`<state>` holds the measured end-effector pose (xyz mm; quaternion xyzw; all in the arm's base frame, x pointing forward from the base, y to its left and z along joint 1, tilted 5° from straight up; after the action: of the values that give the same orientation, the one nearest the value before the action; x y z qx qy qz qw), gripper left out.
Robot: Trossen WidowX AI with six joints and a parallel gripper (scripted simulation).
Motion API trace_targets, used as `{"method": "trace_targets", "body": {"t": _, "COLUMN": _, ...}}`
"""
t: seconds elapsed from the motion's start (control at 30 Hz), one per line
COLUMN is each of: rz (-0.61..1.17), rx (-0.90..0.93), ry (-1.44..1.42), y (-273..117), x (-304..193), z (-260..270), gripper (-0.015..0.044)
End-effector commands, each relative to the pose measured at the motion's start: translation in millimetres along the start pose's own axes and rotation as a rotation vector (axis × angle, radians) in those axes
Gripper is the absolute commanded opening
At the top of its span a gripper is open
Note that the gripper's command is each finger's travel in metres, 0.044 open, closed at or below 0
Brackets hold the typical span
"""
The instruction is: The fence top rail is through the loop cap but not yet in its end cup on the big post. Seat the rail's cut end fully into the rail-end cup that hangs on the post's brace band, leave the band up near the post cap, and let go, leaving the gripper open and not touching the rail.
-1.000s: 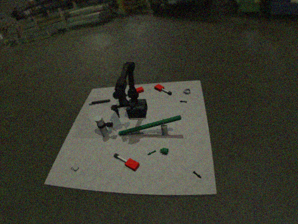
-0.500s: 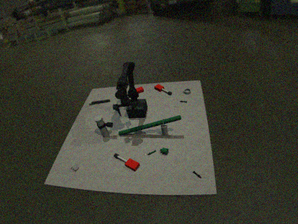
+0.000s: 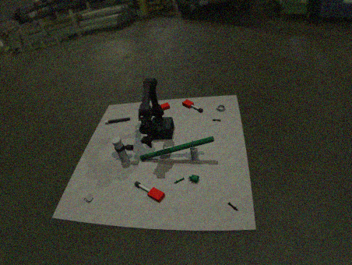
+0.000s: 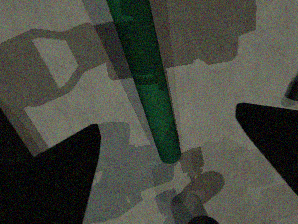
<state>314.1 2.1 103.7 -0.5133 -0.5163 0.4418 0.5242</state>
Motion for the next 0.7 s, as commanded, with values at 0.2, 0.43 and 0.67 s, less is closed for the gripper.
{"method": "trace_targets", "body": {"t": 0.2, "rz": 0.010, "rx": 0.079, "ry": -0.170, "y": 18, "x": 0, "z": 1, "gripper": 0.0440}}
{"method": "trace_targets", "body": {"t": 0.43, "rz": 0.010, "rx": 0.080, "ry": -0.170, "y": 50, "x": -1, "z": 4, "gripper": 0.0440}}
{"method": "trace_targets", "body": {"t": 0.67, "rz": 0.010, "rx": 0.080, "ry": -0.170, "y": 65, "x": -1, "z": 5, "gripper": 0.0440}}
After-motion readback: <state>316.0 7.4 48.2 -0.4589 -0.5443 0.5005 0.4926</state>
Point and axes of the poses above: the point midway between the two fingers, 35 mm back from their tips, its own y axis out along the fingers, its own z axis across the jaws, x = y × z, the point moved 2 cm from there along -y, back along the fingers, and after that the axes turned 9 degrees about -y, right-handed, at the moved point
